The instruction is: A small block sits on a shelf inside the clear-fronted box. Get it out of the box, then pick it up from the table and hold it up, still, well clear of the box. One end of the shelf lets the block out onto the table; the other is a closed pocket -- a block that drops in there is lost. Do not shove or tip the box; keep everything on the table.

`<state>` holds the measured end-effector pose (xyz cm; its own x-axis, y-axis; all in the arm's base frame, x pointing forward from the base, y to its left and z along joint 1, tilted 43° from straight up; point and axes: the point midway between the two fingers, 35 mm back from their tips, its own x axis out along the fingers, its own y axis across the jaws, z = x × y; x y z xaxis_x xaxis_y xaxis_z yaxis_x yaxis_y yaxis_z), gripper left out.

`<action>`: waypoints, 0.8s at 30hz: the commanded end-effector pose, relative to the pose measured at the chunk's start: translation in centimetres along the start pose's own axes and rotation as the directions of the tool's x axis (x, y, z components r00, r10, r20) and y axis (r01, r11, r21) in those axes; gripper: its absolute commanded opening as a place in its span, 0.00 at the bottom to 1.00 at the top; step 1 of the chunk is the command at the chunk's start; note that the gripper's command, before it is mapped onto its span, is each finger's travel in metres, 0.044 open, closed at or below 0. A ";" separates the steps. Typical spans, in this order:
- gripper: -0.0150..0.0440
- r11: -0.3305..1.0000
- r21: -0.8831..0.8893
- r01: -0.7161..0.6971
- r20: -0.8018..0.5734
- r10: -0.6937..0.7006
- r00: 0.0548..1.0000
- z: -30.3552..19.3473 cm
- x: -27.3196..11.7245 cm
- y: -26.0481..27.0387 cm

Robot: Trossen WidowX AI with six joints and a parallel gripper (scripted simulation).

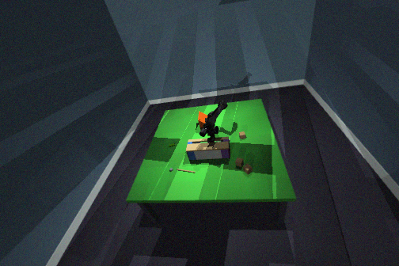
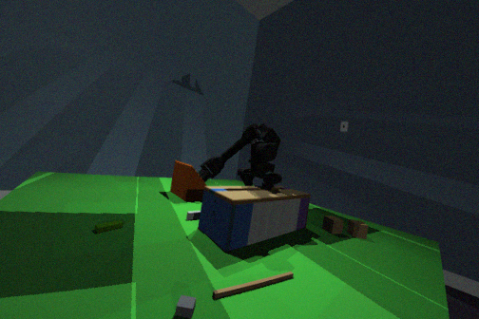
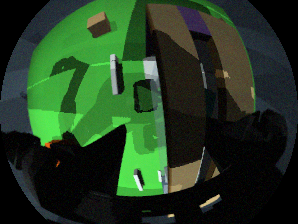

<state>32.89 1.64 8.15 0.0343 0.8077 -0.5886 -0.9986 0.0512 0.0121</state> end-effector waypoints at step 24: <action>0.93 1.000 -0.001 0.000 0.005 0.000 1.000 2.9 0.6 0.0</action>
<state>33.03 3.31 9.80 0.0374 0.8081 -0.5878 -0.9984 0.0548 0.0118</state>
